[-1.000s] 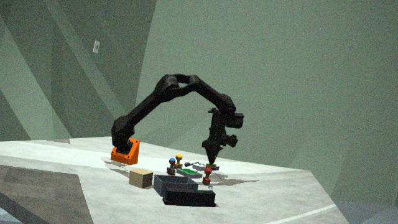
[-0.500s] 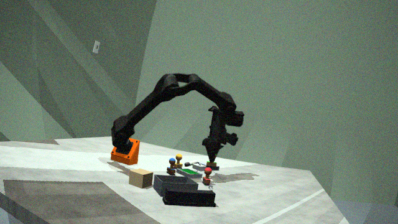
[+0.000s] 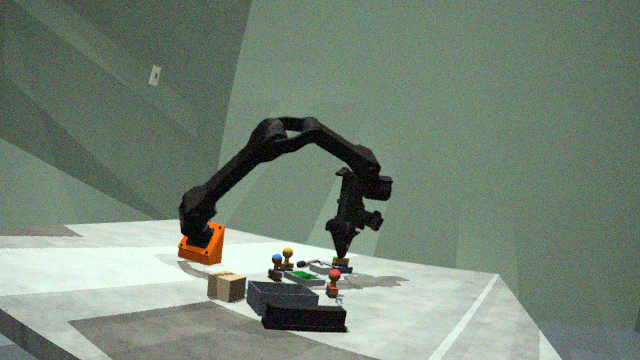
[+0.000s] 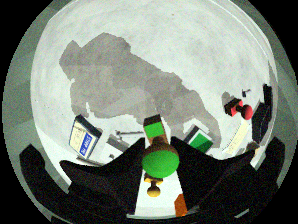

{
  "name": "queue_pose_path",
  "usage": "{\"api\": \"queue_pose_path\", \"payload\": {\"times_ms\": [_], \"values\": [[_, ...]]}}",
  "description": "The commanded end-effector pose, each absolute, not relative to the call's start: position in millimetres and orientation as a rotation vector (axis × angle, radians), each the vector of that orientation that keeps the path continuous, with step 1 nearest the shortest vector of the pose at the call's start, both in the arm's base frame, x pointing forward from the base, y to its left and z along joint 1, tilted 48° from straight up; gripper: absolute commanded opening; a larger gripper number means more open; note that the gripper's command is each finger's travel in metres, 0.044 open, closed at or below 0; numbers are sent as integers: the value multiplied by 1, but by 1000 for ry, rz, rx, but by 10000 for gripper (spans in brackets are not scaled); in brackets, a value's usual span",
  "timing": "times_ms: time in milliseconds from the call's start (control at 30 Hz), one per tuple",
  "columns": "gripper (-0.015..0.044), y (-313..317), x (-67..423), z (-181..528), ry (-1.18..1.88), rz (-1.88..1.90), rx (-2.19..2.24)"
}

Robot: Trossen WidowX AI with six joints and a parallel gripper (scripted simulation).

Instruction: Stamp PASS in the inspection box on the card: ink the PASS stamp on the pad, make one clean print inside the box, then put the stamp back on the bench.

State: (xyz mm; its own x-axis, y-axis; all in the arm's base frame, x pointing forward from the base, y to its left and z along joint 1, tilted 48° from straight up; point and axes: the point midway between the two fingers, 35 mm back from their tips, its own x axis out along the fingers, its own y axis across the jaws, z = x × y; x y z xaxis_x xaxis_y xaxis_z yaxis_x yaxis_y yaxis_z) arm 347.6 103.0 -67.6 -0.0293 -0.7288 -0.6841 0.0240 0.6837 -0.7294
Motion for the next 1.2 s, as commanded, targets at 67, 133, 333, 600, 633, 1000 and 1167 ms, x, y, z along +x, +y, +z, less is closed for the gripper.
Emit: {"api": "queue_pose_path", "payload": {"times_ms": [67, 133, 333, 600, 633, 1000, 1167], "values": [[0, 108, 348, -65, 1490, -665, -605], [0, 108, 348, -64, 1490, -665, -605], [0, 111, 348, -62, 1490, -665, -605], [0, 113, 348, -59, 1490, -665, -604], [0, 114, 348, -59, 1490, -665, -604], [0, 117, 348, -55, 1491, -664, -604], [0, 119, 348, -53, 1491, -664, -604]]}}
